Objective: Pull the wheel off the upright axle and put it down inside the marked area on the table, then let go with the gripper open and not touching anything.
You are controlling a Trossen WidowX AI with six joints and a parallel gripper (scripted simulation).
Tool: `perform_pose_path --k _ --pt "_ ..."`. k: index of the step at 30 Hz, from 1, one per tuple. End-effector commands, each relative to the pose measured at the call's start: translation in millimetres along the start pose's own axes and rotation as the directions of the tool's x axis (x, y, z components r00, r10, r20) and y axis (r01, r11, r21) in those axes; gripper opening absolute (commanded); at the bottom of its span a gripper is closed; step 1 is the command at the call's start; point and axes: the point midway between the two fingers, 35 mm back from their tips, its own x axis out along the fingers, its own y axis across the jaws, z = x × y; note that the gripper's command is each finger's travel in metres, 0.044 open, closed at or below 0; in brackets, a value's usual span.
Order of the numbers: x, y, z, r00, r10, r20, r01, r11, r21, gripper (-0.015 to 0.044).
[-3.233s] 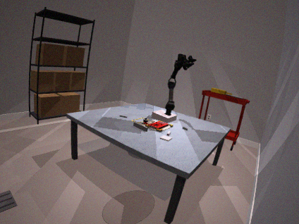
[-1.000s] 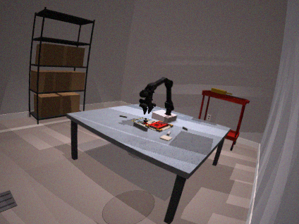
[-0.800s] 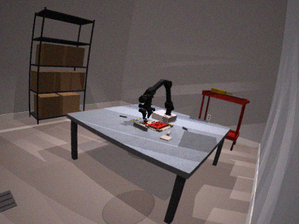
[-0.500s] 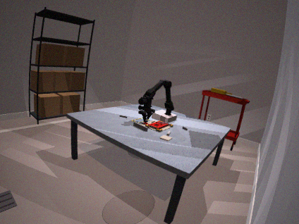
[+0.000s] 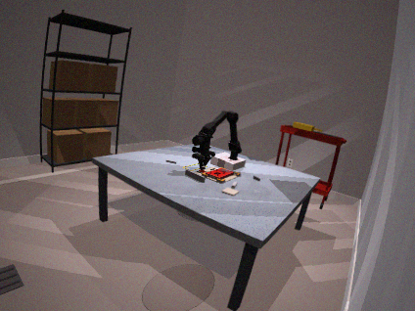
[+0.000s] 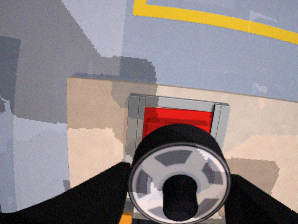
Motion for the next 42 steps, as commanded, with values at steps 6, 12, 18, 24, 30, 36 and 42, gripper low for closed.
perform_pose_path --k 6,12,18,24,30,36,42 --pt "-3 0 0 1.000 0.000 0.000 0.000 1.000 0.000 0.0000" --pt "-5 0 0 1.000 0.000 0.001 0.000 1.000 0.000 0.0000" --pt "-7 0 0 1.000 0.000 0.001 0.000 1.000 0.001 0.0000" --pt "-9 0 0 1.000 0.001 0.001 -0.001 1.000 0.001 0.0000" --pt "-11 0 0 1.000 0.001 0.001 -0.001 1.000 0.001 0.0000" --pt "-13 0 0 1.000 0.002 0.001 -0.002 1.000 0.001 0.0000" --pt "-15 0 0 1.000 0.002 0.002 -0.002 1.000 0.001 0.0000"
